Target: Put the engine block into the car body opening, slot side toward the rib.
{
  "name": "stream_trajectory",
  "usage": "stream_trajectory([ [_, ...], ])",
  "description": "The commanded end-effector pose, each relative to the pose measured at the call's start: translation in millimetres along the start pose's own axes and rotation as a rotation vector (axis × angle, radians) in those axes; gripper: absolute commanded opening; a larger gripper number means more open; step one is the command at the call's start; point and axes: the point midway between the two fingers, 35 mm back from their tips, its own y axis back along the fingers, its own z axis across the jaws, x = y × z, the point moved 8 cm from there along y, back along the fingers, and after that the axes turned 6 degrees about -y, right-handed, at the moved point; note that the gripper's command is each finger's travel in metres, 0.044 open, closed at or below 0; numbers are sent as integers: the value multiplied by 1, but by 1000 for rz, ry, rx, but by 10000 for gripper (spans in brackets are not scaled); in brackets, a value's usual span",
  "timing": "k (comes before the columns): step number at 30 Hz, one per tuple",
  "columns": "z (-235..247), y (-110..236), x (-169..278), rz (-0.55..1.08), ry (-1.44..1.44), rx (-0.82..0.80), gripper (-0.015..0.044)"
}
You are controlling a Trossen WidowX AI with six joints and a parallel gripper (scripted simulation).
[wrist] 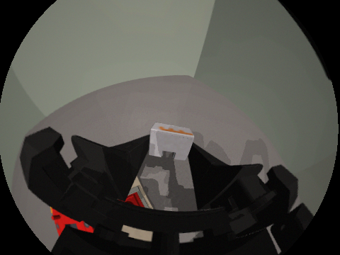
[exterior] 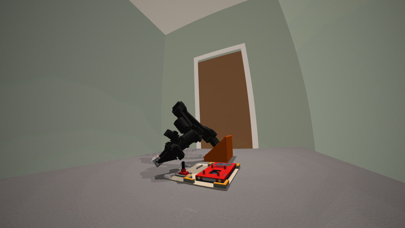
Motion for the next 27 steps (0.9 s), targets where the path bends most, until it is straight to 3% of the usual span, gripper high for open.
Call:
stream_trajectory([
  [1, -1, -5, 8, -6, 1, -6, 0],
  [27, -5, -28, 41, 25, -2, -11, 0],
])
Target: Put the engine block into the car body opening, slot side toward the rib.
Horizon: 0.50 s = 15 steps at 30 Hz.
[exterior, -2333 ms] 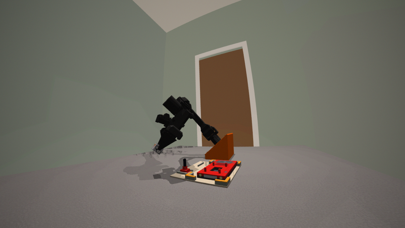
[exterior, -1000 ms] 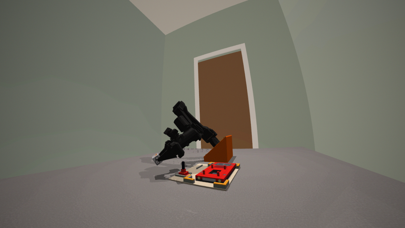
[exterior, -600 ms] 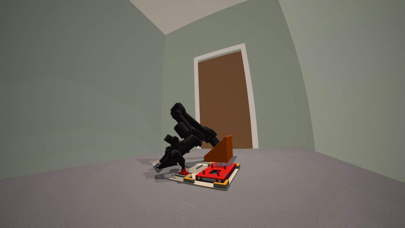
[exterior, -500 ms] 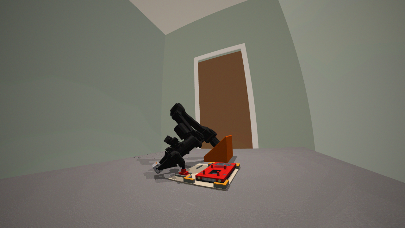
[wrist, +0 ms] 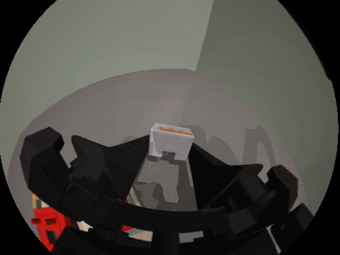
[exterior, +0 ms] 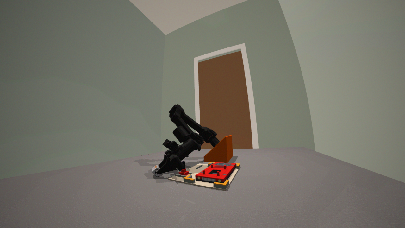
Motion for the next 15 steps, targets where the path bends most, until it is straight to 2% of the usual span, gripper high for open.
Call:
stream_trajectory([
  [1, 1, -2, 6, 11, 6, -9, 0],
  [15, 2, -1, 1, 0, 5, -7, 0],
])
